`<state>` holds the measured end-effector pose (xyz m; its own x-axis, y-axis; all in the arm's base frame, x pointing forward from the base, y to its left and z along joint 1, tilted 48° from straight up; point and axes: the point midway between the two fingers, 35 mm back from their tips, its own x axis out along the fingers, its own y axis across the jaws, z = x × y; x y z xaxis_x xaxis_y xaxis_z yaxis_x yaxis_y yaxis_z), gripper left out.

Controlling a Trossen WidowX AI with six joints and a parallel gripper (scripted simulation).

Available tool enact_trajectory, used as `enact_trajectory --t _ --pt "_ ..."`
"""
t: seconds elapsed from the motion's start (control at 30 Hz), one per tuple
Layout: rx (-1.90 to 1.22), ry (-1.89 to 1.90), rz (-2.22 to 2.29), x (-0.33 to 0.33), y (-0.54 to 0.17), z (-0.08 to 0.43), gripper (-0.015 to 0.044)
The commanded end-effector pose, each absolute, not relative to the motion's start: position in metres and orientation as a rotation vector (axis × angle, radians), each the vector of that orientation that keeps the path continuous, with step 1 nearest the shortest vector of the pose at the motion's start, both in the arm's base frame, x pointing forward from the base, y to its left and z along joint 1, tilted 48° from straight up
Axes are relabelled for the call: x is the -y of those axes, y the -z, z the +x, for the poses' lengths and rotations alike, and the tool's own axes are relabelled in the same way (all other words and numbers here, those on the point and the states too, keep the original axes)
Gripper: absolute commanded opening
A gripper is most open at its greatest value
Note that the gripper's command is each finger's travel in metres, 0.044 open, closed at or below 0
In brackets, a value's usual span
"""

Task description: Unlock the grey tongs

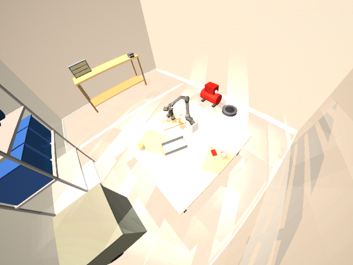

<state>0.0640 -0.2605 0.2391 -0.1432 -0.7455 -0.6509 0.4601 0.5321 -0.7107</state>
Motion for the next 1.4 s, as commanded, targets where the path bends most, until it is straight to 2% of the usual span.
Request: enact_trajectory --t 0.0,0.13,0.37,0.93,1.37 --pt "-1.352 1.068 -0.274 0.260 -0.239 0.064 0.0349" --pt "-1.352 1.068 -0.274 0.260 -0.239 0.064 0.0440" --pt "-1.356 1.055 -0.265 0.262 -0.257 0.081 0.0440" --pt "-1.380 1.010 -0.327 0.239 -0.347 0.205 0.0440" --pt "-1.286 0.991 -0.395 0.208 -0.366 0.208 0.0440"
